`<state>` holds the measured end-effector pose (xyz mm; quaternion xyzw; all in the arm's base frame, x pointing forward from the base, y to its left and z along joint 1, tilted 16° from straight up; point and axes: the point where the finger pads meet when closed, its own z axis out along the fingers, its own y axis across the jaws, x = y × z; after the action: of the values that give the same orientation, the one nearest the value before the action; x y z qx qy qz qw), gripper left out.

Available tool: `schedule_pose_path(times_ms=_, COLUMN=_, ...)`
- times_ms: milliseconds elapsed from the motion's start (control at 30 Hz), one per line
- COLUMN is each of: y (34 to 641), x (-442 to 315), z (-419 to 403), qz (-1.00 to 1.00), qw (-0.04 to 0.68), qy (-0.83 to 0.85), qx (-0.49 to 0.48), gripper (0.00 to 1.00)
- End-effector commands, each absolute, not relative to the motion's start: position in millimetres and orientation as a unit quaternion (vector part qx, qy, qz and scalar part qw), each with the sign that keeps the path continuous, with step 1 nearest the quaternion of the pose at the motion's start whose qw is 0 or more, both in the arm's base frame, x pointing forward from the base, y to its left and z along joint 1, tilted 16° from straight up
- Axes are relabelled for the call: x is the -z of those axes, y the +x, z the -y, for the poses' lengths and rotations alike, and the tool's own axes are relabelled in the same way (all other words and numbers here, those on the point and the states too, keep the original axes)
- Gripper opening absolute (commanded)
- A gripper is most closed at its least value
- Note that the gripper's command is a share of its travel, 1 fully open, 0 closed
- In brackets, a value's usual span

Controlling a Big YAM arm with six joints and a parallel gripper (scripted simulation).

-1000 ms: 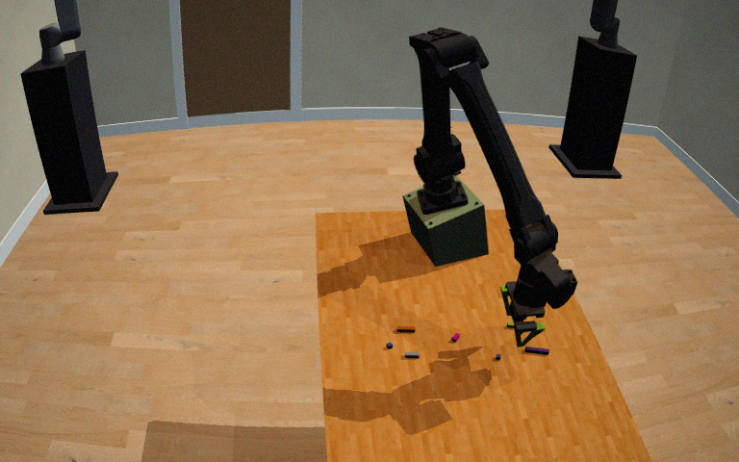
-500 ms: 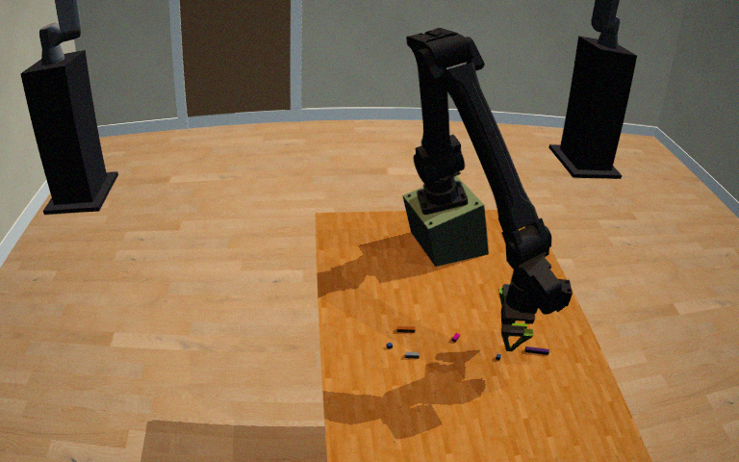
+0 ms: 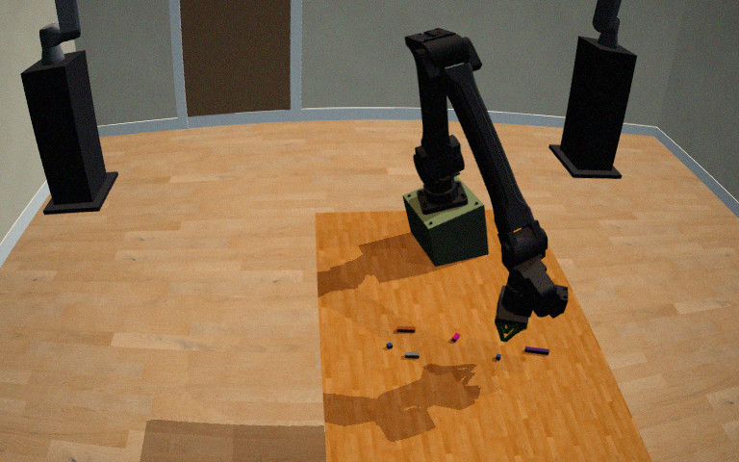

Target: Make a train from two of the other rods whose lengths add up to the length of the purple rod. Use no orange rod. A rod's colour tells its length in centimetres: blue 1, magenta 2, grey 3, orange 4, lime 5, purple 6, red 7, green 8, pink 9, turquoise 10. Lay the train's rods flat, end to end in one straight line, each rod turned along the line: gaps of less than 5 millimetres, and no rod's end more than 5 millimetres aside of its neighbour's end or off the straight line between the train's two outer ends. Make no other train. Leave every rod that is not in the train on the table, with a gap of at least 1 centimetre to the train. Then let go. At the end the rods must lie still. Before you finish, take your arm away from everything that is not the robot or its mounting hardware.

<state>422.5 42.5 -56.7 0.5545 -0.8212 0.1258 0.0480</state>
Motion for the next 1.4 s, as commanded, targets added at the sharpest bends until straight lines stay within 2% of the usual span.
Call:
schedule_pose_path(times_ms=0, y=448.7, x=38.0, z=-48.6, qz=0.829, qw=0.021, qy=0.542, qx=-0.137, gripper=0.23)
schedule_pose_path(times_ms=1367, y=450.6, x=51.4, z=-42.5, qz=0.832, qw=0.022, qy=0.538, qx=-0.137, gripper=0.23)
